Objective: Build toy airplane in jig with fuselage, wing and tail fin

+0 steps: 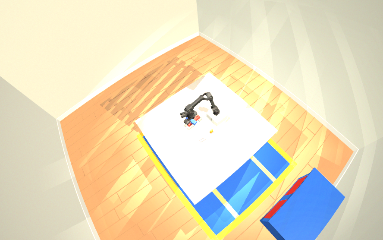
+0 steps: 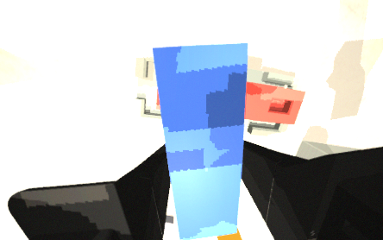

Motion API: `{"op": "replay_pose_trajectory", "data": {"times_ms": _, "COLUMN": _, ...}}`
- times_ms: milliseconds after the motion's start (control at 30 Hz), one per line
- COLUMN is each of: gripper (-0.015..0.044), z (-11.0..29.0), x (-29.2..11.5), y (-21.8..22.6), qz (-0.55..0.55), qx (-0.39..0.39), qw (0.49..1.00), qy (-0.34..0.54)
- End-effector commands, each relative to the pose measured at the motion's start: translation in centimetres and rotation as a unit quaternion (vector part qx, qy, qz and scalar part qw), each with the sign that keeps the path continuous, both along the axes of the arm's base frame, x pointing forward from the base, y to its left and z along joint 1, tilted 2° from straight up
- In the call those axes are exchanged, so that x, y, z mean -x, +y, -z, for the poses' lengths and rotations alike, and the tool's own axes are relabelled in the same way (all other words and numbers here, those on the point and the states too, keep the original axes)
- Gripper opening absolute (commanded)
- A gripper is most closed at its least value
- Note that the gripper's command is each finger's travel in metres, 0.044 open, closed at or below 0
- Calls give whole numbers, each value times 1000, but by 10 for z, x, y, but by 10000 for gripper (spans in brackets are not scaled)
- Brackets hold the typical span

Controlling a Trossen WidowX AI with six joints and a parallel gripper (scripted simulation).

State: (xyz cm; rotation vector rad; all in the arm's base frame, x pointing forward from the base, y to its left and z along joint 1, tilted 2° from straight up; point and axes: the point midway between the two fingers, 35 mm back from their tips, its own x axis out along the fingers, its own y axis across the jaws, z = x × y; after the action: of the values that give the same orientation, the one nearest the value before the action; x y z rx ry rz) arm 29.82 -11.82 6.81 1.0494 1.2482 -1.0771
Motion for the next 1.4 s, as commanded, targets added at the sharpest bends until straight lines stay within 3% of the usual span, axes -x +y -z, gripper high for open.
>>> {"op": "replay_pose_trajectory", "data": {"times_ms": 0, "gripper": 0, "z": 2, "x": 8, "y": -11, "qz": 38, "qx": 1, "qw": 999, "qy": -1}}
{"op": "replay_pose_trajectory", "data": {"times_ms": 300, "gripper": 0, "z": 6, "x": 23, "y": -30, "qz": 102, "qx": 0, "qw": 995, "qy": -4}}
{"op": "replay_pose_trajectory", "data": {"times_ms": 567, "gripper": 197, "z": 6, "x": 23, "y": -30, "qz": 102, "qx": 0, "qw": 995, "qy": -4}}
{"op": "replay_pose_trajectory", "data": {"times_ms": 1367, "gripper": 197, "z": 23, "x": 22, "y": -31, "qz": 102, "qx": 0, "qw": 995, "qy": -4}}
